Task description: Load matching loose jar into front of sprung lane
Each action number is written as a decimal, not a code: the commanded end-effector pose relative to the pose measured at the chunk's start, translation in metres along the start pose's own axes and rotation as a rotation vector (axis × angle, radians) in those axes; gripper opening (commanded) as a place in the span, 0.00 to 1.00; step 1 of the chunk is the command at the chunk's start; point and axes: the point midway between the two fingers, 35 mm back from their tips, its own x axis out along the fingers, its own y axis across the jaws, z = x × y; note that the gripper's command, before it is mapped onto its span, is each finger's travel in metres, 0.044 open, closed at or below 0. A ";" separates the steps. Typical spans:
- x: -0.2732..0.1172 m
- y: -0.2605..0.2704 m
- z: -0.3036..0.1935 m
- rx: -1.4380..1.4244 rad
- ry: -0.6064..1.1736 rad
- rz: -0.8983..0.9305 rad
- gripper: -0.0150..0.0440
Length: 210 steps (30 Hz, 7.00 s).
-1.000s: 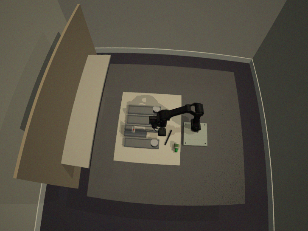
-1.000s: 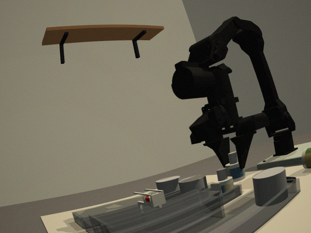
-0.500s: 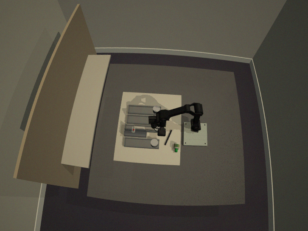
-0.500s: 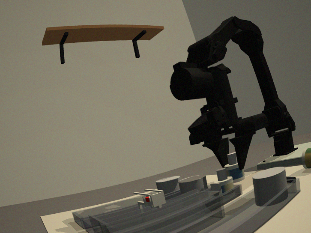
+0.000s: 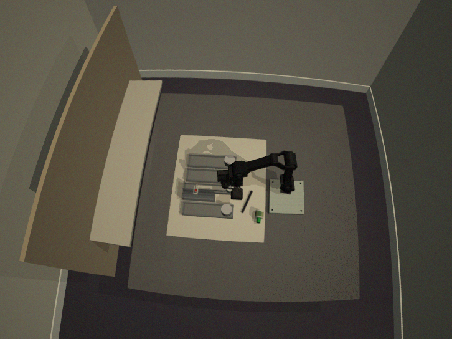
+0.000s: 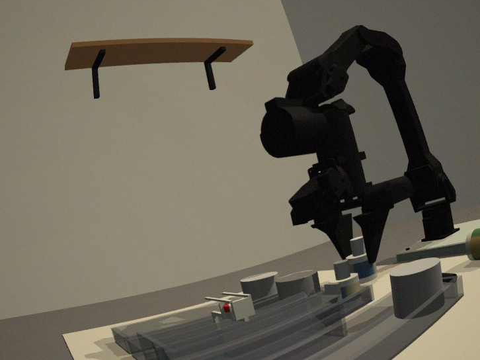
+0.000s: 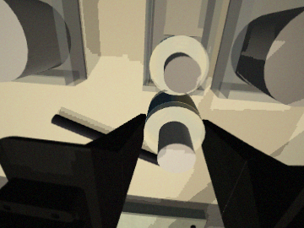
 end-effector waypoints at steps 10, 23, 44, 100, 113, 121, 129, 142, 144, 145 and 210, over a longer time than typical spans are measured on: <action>0.000 0.001 0.011 -0.004 -0.015 0.002 0.25; 0.001 0.001 0.015 -0.004 -0.015 0.002 0.25; 0.001 0.001 0.022 -0.004 -0.016 0.002 0.25; 0.000 0.001 0.042 -0.004 -0.017 0.002 0.25; -0.002 0.000 0.046 -0.004 -0.018 0.002 0.25; -0.003 0.000 0.048 -0.004 -0.018 0.002 0.25; -0.003 0.000 0.048 -0.004 -0.018 0.002 0.25; -0.003 0.000 0.048 -0.004 -0.018 0.002 0.25; -0.003 0.000 0.048 -0.004 -0.018 0.002 0.25; -0.003 0.000 0.048 -0.004 -0.018 0.002 0.25; 0.009 0.001 0.051 -0.004 -0.018 0.002 0.25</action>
